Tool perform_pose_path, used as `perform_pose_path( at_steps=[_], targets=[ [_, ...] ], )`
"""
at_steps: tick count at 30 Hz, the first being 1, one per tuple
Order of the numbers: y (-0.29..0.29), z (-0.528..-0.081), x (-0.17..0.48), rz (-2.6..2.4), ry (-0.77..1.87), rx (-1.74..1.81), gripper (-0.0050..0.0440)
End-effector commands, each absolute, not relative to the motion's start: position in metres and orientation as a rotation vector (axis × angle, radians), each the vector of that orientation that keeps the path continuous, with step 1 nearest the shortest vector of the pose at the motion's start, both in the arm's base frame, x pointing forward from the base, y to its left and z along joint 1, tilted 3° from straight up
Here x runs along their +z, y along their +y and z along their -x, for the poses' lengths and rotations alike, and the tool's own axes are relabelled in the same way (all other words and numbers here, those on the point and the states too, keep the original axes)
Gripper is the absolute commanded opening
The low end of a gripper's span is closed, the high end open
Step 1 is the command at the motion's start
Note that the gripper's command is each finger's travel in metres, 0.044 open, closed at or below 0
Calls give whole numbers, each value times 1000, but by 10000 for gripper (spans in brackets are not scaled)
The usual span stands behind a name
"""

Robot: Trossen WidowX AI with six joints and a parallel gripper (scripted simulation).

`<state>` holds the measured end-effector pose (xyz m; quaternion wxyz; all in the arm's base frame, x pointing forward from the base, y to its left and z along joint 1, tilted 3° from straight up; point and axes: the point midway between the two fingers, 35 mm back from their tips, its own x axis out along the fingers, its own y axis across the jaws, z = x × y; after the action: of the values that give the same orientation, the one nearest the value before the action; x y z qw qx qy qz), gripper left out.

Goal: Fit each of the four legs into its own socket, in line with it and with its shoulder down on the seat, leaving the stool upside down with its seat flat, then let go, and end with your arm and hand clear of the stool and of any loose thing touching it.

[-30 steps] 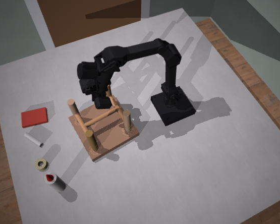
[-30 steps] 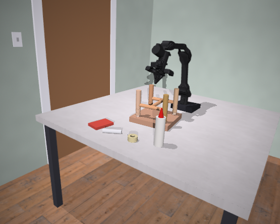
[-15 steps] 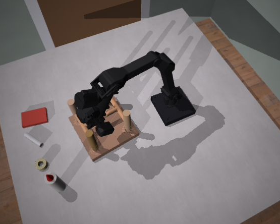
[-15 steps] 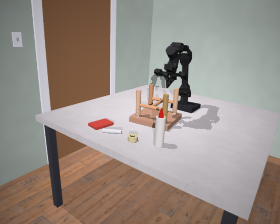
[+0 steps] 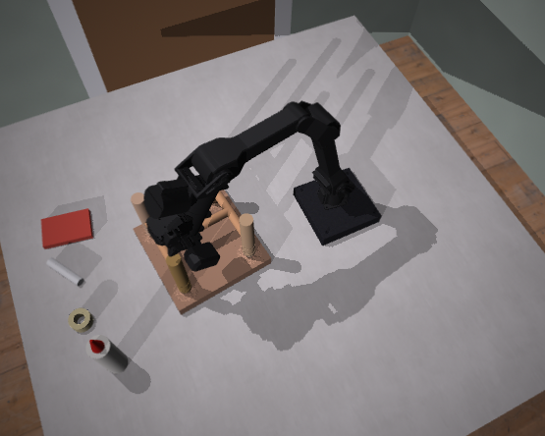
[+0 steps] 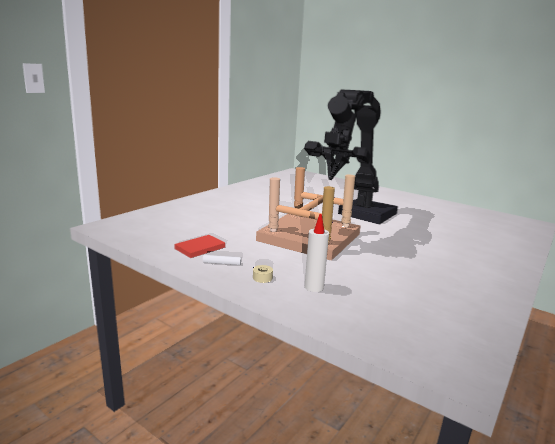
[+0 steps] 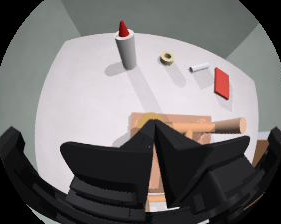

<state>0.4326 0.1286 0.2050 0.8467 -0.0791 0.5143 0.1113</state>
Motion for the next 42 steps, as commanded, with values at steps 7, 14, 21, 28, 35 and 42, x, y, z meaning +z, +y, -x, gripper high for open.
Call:
perform_pose_path(
  at_steps=[7, 14, 21, 28, 35, 42],
  targets=[
    [127, -429, 188, 173, 1087, 238, 0],
    [127, -430, 181, 173, 1087, 238, 0],
    [127, -430, 178, 173, 1087, 238, 0],
    [127, -430, 173, 173, 1087, 238, 0],
    [127, -429, 169, 173, 1086, 238, 0],
    [127, -431, 177, 171, 1082, 238, 0]
  ],
)
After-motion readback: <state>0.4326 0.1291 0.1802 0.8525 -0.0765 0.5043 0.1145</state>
